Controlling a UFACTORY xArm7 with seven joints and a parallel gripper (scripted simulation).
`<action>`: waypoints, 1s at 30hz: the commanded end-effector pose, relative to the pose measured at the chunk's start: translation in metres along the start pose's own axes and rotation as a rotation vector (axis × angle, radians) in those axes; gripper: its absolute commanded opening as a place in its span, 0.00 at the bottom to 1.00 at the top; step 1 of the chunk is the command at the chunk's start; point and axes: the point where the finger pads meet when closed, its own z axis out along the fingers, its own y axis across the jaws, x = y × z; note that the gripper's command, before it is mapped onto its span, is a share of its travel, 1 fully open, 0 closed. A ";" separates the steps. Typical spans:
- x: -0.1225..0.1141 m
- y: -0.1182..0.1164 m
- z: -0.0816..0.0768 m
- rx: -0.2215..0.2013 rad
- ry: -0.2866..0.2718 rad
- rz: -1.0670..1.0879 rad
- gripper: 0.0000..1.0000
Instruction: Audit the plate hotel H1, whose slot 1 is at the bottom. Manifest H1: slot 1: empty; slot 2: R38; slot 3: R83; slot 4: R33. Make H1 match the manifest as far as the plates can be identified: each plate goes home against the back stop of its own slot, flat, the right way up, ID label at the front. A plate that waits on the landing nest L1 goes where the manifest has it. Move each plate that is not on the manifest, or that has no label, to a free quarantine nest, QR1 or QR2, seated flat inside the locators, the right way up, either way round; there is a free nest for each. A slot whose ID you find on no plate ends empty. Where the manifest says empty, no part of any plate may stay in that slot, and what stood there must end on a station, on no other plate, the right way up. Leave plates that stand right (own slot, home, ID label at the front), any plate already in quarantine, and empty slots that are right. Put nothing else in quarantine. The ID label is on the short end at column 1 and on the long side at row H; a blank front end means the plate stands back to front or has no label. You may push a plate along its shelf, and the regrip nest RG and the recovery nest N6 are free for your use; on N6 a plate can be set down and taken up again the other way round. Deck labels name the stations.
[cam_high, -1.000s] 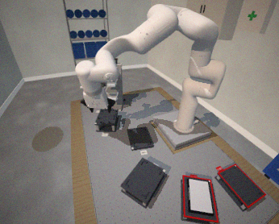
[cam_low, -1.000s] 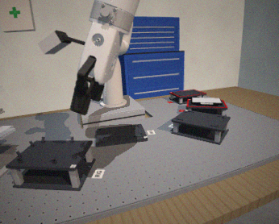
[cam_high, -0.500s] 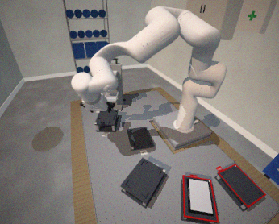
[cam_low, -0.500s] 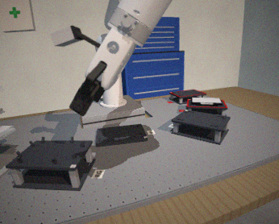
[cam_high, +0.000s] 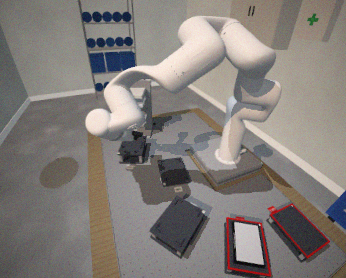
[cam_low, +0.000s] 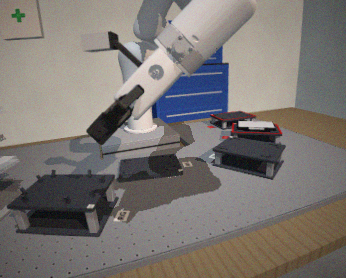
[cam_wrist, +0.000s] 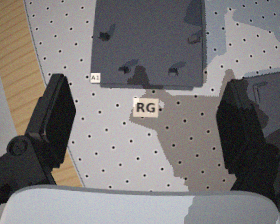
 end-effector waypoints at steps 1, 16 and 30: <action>0.001 -0.001 -0.001 0.000 0.071 0.003 1.00; 0.001 -0.001 -0.001 -0.001 0.288 0.003 1.00; 0.001 -0.001 -0.001 -0.001 0.488 0.003 1.00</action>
